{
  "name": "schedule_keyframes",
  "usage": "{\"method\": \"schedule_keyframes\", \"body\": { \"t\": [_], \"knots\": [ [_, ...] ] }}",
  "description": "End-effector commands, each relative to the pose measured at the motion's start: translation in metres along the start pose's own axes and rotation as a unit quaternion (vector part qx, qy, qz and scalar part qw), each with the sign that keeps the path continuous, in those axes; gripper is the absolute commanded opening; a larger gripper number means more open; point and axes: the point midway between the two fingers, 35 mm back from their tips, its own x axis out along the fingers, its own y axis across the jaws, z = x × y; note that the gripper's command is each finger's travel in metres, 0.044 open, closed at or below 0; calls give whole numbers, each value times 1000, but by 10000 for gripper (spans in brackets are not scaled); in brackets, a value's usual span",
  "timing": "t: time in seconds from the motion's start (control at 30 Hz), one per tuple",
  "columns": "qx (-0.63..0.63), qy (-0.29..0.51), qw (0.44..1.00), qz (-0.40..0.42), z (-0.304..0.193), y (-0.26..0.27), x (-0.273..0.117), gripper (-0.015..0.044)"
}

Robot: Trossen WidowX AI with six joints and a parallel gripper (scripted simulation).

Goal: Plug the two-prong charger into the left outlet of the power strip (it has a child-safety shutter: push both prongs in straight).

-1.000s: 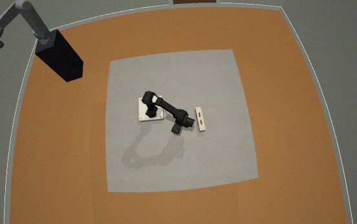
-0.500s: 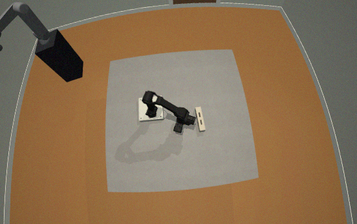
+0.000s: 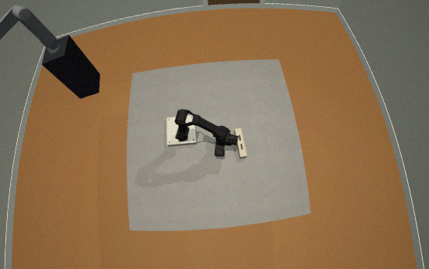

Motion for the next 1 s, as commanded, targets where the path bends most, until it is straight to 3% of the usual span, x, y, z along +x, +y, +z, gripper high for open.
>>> {"method": "schedule_keyframes", "body": {
  "t": [0.0,0.27,0.97],
  "knots": [
    [-36,3,999,-3,6,8,8,0],
    [-93,2,996,-7,14,23,17,0],
    [-101,1,995,-7,36,29,16,0]
  ]
}}
